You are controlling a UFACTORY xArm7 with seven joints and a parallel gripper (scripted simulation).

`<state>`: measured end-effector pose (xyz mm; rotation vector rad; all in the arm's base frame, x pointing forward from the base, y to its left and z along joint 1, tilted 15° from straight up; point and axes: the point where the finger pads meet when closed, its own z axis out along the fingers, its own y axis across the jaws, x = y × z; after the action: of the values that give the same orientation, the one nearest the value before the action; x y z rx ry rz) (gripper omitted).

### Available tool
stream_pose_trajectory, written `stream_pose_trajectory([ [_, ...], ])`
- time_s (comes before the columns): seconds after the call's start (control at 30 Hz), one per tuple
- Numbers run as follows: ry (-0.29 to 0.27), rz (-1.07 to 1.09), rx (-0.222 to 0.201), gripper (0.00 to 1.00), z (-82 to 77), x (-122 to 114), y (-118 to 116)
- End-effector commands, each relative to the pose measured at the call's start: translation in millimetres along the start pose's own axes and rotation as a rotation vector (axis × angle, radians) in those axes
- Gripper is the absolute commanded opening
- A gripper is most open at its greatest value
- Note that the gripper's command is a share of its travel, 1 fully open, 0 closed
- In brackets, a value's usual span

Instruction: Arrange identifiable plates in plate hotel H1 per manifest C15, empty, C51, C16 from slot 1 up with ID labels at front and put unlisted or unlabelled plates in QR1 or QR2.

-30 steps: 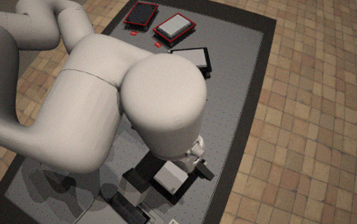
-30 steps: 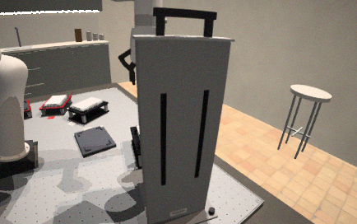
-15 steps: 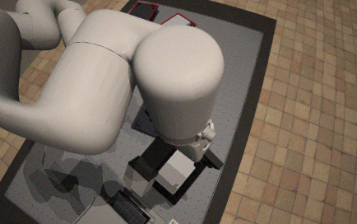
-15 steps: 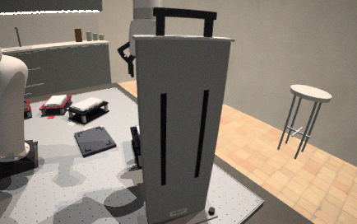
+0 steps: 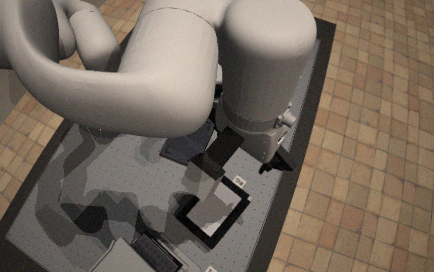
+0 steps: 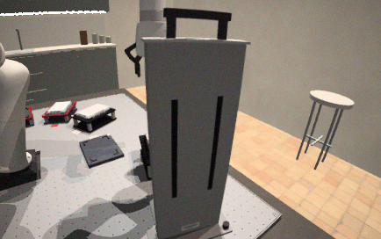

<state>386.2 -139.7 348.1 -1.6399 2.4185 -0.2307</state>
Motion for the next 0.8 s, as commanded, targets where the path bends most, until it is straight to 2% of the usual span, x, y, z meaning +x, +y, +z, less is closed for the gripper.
stream_pose_trajectory([
  [0.0, 0.0, -0.002, 0.003, 1.0, -1.4, -9.3, -0.8],
  [0.37, 0.0, -0.002, 0.003, 1.0, 2.0, -9.3, -0.8],
  [0.77, 0.0, -0.002, 0.003, 1.0, 22.0, -9.3, -0.8],
])
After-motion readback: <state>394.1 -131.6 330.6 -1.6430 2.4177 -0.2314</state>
